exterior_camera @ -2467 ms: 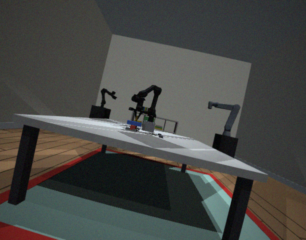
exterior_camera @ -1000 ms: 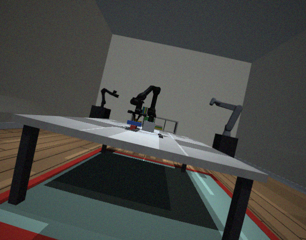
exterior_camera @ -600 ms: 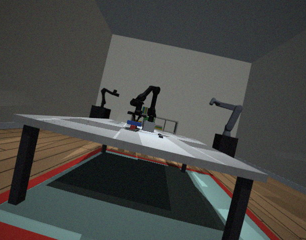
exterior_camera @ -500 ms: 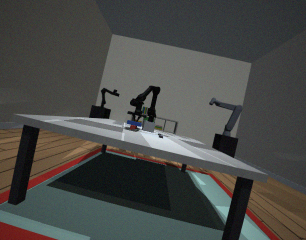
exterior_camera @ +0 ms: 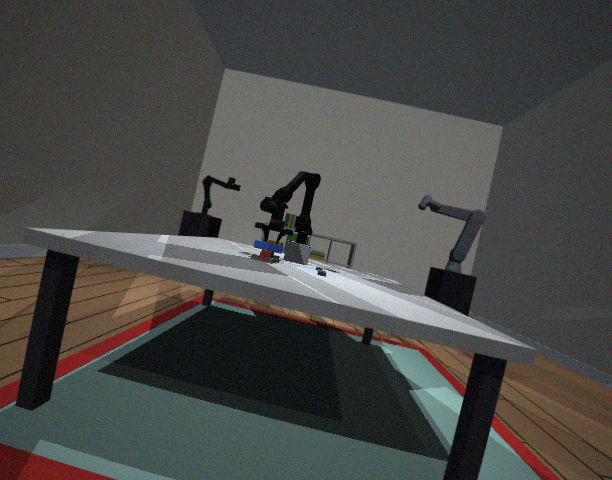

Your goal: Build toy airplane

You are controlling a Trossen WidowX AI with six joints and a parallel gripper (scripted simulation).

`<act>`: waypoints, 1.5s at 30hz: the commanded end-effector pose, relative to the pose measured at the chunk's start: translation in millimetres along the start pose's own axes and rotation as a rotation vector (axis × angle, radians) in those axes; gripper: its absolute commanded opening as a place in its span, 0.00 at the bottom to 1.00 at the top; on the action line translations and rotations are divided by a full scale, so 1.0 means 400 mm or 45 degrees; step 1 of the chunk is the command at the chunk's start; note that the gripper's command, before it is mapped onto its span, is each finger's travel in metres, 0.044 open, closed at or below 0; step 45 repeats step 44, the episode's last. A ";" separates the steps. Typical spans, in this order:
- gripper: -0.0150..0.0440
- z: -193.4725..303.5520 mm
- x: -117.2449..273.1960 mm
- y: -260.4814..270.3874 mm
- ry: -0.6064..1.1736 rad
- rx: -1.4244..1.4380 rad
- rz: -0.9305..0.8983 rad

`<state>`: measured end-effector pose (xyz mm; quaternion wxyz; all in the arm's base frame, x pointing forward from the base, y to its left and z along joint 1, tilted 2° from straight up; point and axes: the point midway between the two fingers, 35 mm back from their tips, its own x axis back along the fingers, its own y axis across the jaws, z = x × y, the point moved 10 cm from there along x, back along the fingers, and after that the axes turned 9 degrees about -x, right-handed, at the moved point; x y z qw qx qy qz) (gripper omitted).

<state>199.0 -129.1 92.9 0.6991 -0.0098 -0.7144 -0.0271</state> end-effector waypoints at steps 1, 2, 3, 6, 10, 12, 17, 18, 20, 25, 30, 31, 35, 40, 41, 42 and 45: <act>0.69 0.000 0.001 0.000 0.000 0.000 0.000; 0.69 0.000 0.001 0.000 0.000 0.000 0.000; 0.69 0.000 0.001 0.000 0.000 0.000 0.000; 0.69 0.000 0.001 0.000 0.000 0.000 0.000; 0.69 -0.009 0.066 -0.005 0.000 0.001 0.000; 0.69 -0.009 0.158 -0.006 0.000 0.002 0.000; 0.69 -0.001 0.229 -0.001 0.000 0.003 0.000; 0.69 -0.004 0.229 -0.003 0.000 0.003 0.000; 0.69 -0.007 0.229 -0.005 0.000 0.003 0.000; 0.69 -0.007 0.229 -0.005 0.000 0.003 0.000; 0.69 -0.006 0.229 -0.004 0.000 0.003 0.000; 0.69 -0.006 0.229 -0.004 0.000 0.003 0.000; 0.69 -0.006 0.229 -0.004 0.000 0.003 0.000; 0.69 -0.006 0.229 -0.005 0.000 0.003 0.000; 0.69 -0.006 0.229 -0.005 0.000 0.003 0.000; 0.69 -0.006 0.229 -0.005 0.000 0.003 0.000; 0.69 -0.006 0.229 -0.005 0.000 0.003 0.000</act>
